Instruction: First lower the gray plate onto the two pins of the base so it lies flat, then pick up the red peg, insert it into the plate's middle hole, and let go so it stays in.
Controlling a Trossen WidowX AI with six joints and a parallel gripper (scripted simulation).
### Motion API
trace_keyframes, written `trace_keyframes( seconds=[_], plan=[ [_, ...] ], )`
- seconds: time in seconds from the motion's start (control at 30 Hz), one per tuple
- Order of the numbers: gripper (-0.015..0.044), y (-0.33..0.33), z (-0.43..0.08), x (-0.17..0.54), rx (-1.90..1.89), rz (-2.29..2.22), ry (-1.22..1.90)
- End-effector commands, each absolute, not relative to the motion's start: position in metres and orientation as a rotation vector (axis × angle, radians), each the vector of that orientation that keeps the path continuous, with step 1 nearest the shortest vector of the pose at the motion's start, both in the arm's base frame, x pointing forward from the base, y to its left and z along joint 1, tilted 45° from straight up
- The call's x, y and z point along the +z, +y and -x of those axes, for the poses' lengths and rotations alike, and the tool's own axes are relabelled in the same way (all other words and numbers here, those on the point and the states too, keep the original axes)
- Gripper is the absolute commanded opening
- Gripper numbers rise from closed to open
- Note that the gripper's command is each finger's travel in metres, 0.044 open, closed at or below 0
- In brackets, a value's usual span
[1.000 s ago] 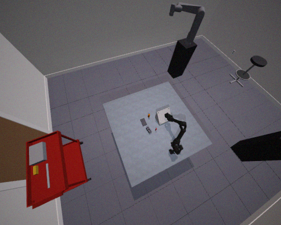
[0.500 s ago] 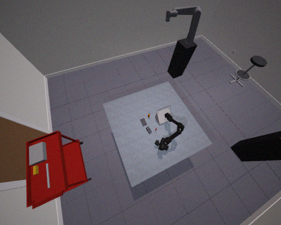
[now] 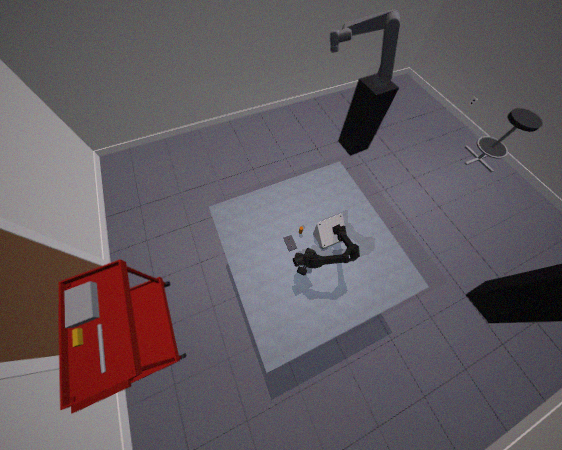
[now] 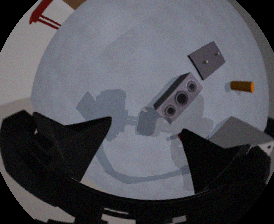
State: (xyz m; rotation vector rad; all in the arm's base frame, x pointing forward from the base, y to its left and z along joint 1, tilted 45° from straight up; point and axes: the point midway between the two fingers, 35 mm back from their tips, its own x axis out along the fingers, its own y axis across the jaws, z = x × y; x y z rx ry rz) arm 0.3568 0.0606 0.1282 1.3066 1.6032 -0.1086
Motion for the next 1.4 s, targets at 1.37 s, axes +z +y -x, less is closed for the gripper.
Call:
trace_keyframes(
  seconds=[1.37],
  plan=[
    [0.0440, 0.058, -0.344, 0.036, -0.589, -1.712, 1.702]
  ],
)
